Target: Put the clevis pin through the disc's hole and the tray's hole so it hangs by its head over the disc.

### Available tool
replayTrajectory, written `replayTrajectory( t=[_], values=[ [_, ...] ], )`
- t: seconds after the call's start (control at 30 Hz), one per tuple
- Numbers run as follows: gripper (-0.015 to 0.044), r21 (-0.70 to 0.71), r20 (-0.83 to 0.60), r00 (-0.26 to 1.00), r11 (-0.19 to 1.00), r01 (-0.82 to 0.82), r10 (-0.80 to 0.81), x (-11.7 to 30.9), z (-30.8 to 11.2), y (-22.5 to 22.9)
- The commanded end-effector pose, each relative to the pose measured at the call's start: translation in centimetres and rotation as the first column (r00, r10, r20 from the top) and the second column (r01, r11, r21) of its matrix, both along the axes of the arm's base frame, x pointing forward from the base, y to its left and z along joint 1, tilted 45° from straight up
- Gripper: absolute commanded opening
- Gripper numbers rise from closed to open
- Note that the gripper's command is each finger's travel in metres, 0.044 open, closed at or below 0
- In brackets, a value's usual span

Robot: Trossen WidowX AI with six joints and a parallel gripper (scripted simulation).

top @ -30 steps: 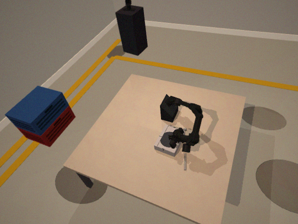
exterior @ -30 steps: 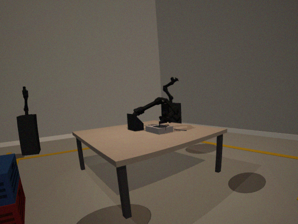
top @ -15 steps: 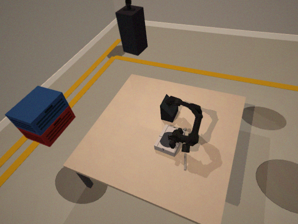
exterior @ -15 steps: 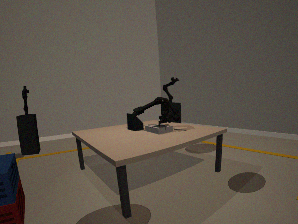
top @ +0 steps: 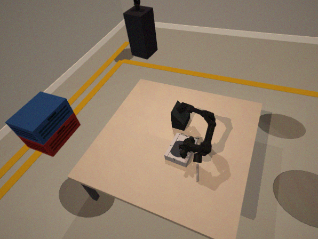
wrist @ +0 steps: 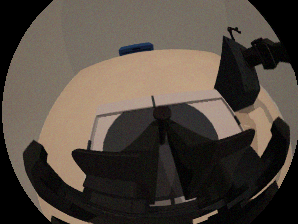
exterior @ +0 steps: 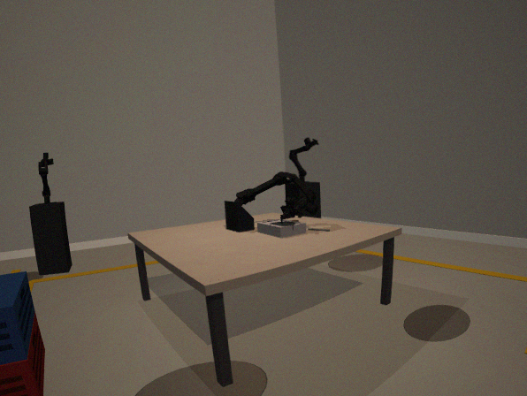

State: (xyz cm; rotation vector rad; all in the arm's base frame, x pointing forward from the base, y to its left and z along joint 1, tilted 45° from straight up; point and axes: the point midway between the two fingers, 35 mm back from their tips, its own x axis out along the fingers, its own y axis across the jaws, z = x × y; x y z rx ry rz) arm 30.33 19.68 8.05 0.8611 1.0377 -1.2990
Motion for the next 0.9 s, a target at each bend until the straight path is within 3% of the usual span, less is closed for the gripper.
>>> replayTrajectory(
  t=[0.0, 0.87],
  values=[
    [0.0000, -0.004, -0.001, 1.000, 1.000, -0.005, 0.005, 0.08, -0.15, -0.07],
    [0.0000, -0.003, -0.001, 1.000, 1.000, -0.003, 0.003, 0.04, -0.15, 0.04]
  ],
)
